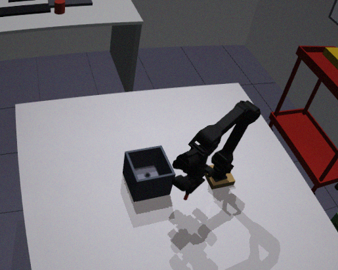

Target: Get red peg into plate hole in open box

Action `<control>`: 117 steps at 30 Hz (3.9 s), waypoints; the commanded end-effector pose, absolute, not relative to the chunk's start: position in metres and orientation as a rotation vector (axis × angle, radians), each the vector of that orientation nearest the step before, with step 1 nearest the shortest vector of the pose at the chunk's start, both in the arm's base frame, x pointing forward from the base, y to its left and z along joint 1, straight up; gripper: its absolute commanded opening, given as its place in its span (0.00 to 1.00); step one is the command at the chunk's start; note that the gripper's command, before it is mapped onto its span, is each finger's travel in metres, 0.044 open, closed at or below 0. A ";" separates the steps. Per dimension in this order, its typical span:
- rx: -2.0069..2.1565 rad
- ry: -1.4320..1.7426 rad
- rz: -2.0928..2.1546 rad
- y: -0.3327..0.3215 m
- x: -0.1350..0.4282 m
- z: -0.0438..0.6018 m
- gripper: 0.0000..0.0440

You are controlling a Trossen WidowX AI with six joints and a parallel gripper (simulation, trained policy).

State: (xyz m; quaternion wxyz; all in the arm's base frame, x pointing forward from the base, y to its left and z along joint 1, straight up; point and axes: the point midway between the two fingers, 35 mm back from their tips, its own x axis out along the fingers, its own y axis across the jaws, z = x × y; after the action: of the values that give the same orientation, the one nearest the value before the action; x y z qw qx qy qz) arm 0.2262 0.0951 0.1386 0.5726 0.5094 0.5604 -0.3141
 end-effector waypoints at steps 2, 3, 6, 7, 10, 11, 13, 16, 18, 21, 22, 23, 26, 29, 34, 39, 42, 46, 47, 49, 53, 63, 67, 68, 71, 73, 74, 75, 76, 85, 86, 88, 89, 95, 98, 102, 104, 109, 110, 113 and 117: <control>1.202 1.264 -0.717 0.084 0.232 0.158 0.00; 1.204 1.251 -0.714 0.080 0.233 0.162 0.00; 1.205 1.216 -0.712 0.070 0.237 0.175 0.00; 1.204 1.206 -0.714 0.066 0.238 0.178 0.00; 1.199 1.179 -0.726 0.055 0.241 0.186 0.00; 1.197 1.171 -0.732 0.051 0.242 0.187 0.00; 1.193 1.158 -0.746 0.044 0.243 0.190 0.00; 1.187 1.145 -0.768 0.033 0.245 0.191 0.00; 1.183 1.138 -0.784 0.026 0.246 0.192 0.00; 1.178 1.132 -0.805 0.017 0.248 0.192 0.00; 1.176 1.130 -0.812 0.014 0.248 0.192 0.00; 1.175 1.128 -0.819 0.010 0.249 0.192 0.00; 1.173 1.125 -0.837 0.002 0.251 0.192 0.00; 1.171 1.124 -0.854 -0.007 0.253 0.191 0.00; 1.171 1.126 -0.878 -0.020 0.257 0.190 0.00; 1.172 1.132 -0.896 -0.032 0.262 0.186 0.00; 1.173 1.138 -0.903 -0.038 0.265 0.184 0.00; 1.173 1.145 -0.912 -0.047 0.269 0.179 0.00; 1.174 1.147 -0.916 -0.049 0.270 0.177 0.00; 1.174 1.152 -0.922 -0.053 0.272 0.173 0.00; 1.172 1.163 -0.929 -0.061 0.276 0.164 0.00; 1.169 1.190 -0.928 -0.073 0.286 0.142 0.00; 1.171 1.201 -0.918 -0.075 0.291 0.133 0.00; 1.171 1.203 -0.915 -0.075 0.292 0.131 0.00; 1.169 1.209 -0.905 -0.076 0.295 0.125 0.00; 1.166 1.215 -0.898 -0.077 0.297 0.121 0.00; 1.164 1.219 -0.895 -0.077 0.298 0.119 0.00; 1.161 1.224 -0.892 -0.077 0.299 0.116 0.00; 1.158 1.228 -0.889 -0.077 0.300 0.114 0.00; 1.125 1.264 -0.866 -0.077 0.305 0.091 0.03; 1.121 1.272 -0.868 -0.077 0.304 0.088 0.03; 1.111 1.275 -0.863 -0.077 0.306 0.084 0.02; 1.106 1.274 -0.861 -0.078 0.307 0.083 0.03; 1.100 1.310 -0.857 -0.076 0.306 0.078 0.28; 1.122 1.314 -0.845 -0.078 0.307 0.082 0.28; 1.142 1.312 -0.833 -0.082 0.310 0.088 0.29; 1.153 1.310 -0.821 -0.084 0.312 0.092 0.29; 1.181 1.306 -0.792 -0.086 0.317 0.102 0.29; 1.186 1.303 -0.784 -0.087 0.318 0.104 0.29; 1.205 1.296 -0.759 -0.088 0.321 0.111 0.30; 1.231 1.288 -0.721 -0.089 0.325 0.120 0.32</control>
State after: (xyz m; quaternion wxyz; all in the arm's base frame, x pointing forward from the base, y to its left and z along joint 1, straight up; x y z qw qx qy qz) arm 0.3230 -0.0885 0.1161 0.5721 0.5198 0.5499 -0.3164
